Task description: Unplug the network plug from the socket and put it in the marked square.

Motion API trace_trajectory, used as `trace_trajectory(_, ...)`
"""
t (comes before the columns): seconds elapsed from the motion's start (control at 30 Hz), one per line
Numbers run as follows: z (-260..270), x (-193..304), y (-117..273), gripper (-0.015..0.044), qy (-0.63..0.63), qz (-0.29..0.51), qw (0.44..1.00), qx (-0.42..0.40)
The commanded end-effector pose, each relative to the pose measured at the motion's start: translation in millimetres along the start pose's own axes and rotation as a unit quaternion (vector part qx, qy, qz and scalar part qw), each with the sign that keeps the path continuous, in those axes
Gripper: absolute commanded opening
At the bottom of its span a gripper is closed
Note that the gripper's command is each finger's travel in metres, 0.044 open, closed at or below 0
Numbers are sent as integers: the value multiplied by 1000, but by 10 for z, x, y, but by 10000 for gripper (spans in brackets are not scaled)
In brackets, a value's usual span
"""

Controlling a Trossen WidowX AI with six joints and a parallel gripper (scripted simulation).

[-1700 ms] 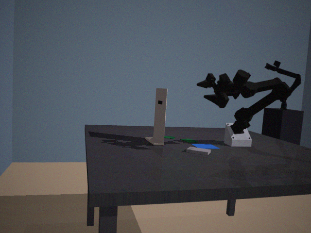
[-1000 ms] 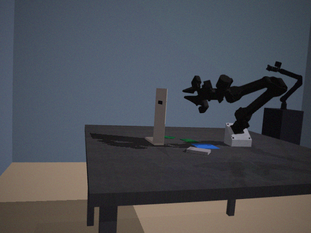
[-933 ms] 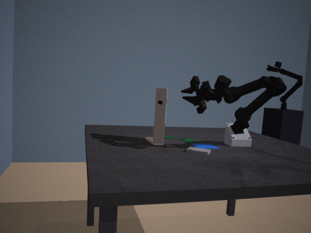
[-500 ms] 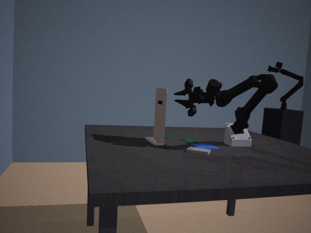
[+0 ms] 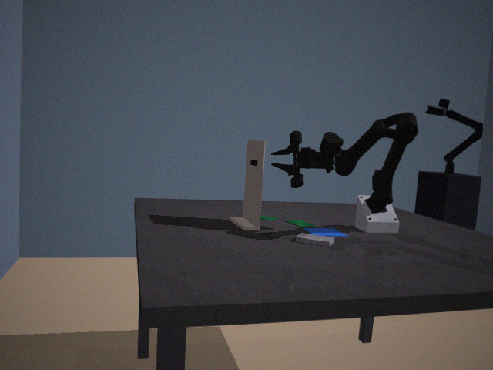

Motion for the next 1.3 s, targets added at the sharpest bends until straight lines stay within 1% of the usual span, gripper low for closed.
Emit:
trace_trajectory(0.0,11,174,56,156,24,8,1000,1)
trace_trajectory(0.4,22,661,272,156,98,32,995,9)
trace_trajectory(0.5,25,714,306,156,107,35,994,10)
trace_trajectory(1.27,35,656,-36,156,120,37,992,18)
Point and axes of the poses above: the point midway between the two fingers, 35 mm back from their tips, its own y axis back along the fingers, its own z axis across the jaws, x = y × z, the point moved 6 cm from there along y, back along the fingers, and after that the axes turned 3 degrees about -y, right-handed, at the moved point
